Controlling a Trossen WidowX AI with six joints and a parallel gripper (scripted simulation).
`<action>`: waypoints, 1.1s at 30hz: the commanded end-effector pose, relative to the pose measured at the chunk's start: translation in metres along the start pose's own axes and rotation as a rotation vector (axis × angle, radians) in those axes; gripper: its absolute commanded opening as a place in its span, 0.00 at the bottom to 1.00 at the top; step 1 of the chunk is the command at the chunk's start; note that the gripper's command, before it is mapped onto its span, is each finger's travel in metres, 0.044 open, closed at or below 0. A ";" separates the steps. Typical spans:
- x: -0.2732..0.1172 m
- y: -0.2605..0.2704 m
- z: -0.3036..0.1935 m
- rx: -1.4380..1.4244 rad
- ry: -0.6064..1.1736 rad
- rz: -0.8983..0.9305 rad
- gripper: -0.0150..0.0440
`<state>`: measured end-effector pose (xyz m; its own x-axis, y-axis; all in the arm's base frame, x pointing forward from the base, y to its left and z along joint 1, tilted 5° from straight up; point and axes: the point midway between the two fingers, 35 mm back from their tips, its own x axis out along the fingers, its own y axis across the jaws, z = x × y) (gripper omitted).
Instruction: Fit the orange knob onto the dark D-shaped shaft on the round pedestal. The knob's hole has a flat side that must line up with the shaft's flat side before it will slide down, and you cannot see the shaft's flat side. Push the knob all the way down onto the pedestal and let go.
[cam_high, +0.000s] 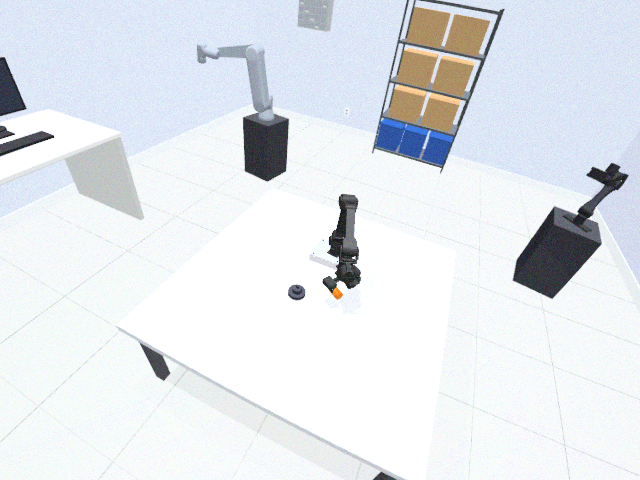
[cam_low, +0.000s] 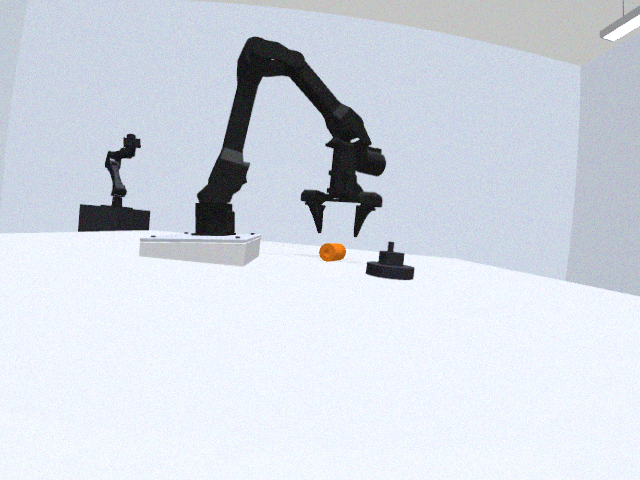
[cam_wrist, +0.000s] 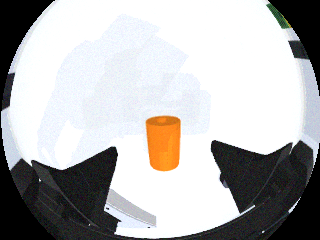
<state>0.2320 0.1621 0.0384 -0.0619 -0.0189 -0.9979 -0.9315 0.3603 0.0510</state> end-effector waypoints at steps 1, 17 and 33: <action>0.006 -0.001 0.000 -0.004 0.001 -0.004 1.00; 0.032 -0.001 0.000 -0.004 0.001 -0.004 1.00; 0.050 -0.001 -0.001 -0.004 0.001 -0.004 0.87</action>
<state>0.2297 0.1607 -0.0096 -0.0603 -0.0188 -0.9980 -0.9322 0.3585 0.0495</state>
